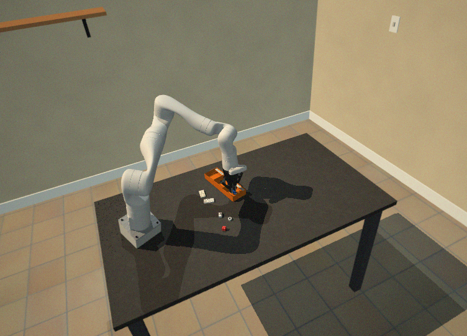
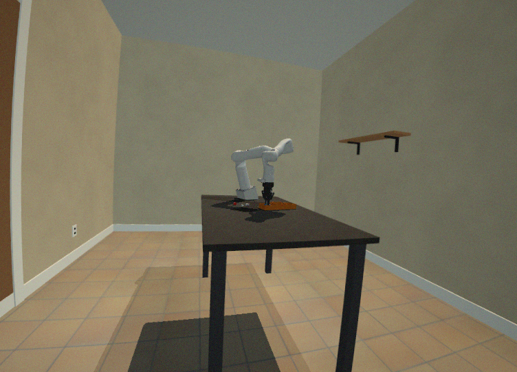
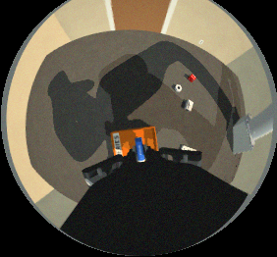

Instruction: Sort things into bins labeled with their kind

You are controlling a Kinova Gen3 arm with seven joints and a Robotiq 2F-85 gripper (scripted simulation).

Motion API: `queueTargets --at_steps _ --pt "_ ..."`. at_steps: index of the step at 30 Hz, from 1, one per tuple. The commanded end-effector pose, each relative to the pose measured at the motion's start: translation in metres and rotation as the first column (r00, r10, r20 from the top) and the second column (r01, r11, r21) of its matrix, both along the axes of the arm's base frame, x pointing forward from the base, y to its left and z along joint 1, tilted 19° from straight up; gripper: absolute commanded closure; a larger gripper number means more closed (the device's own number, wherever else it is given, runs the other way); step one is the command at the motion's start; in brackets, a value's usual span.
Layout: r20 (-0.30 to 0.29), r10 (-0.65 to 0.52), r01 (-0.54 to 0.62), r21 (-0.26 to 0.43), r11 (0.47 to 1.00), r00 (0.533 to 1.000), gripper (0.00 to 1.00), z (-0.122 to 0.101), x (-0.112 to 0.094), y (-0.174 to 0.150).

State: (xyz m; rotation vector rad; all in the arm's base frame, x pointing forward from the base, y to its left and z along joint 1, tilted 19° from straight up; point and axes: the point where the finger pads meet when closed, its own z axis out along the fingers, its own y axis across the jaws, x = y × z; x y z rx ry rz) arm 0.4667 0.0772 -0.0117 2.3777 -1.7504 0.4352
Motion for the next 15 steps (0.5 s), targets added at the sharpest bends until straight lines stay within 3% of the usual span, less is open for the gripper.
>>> queueTargets --at_steps 1,3,4,15 --pt "0.007 0.000 0.000 -0.002 1.000 1.000 0.91 0.0006 0.0026 -0.0030" --pt "0.003 -0.001 0.001 -0.001 1.000 1.000 0.91 0.0006 0.0011 -0.0012" --pt "0.003 -0.001 0.001 -0.001 1.000 1.000 0.71 0.0006 0.0011 -0.0012" --pt "0.003 -0.001 0.001 -0.001 1.000 1.000 0.71 0.0006 0.0011 -0.0012"
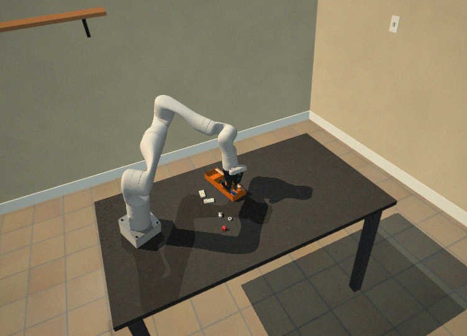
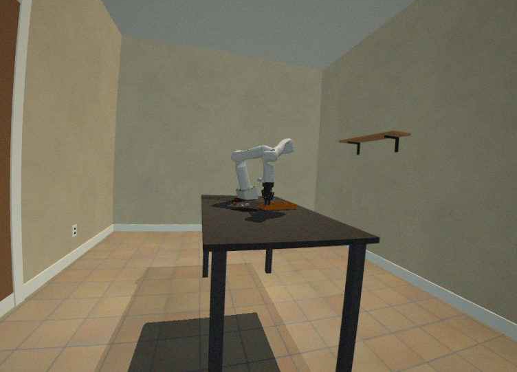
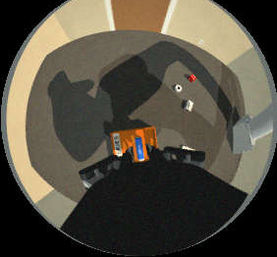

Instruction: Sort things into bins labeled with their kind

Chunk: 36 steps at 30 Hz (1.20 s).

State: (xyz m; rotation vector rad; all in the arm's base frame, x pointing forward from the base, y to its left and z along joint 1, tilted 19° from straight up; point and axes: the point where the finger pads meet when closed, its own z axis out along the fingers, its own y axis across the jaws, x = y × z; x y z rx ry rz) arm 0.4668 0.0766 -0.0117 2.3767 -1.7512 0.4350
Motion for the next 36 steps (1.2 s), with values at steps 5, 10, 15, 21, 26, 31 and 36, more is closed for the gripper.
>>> queueTargets --at_steps 5,10,15,21,26,31,36 --pt "0.003 0.000 0.000 0.000 1.000 1.000 0.71 0.001 0.001 -0.001" --pt "0.001 -0.006 0.006 0.001 1.000 1.000 0.71 0.007 -0.002 0.002" --pt "0.000 -0.005 0.005 0.001 1.000 1.000 0.71 0.014 -0.003 0.004" --pt "0.000 -0.005 0.005 0.001 1.000 1.000 0.71 0.019 -0.004 0.006" --pt "0.000 -0.004 0.004 0.001 1.000 1.000 0.71 0.025 -0.004 0.008" --pt "0.001 -0.005 0.005 0.001 1.000 1.000 0.71 0.035 -0.005 0.011" --pt "-0.001 0.002 -0.002 0.000 1.000 1.000 0.71 0.044 -0.006 0.014"
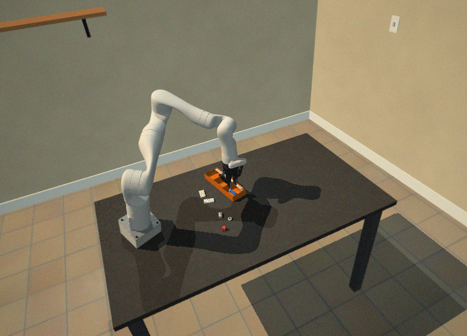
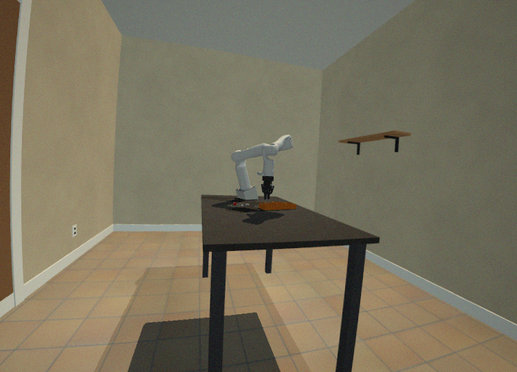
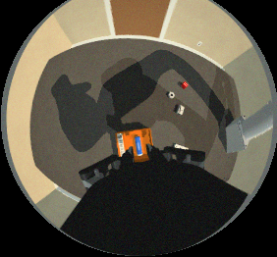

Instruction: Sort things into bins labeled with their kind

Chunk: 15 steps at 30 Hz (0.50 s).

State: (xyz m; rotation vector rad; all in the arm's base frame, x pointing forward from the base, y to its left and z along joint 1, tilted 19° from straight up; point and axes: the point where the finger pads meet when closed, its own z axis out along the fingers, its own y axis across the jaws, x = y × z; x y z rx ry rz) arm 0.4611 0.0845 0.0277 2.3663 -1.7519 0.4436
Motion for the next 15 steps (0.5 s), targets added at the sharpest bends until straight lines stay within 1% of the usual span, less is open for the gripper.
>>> queueTargets --at_steps 1,15 --pt "-0.003 0.007 -0.007 0.009 1.000 1.000 0.71 0.0049 -0.0007 0.0065" --pt "0.001 0.005 -0.005 0.008 1.000 1.000 0.71 0.0030 0.0003 0.0046"
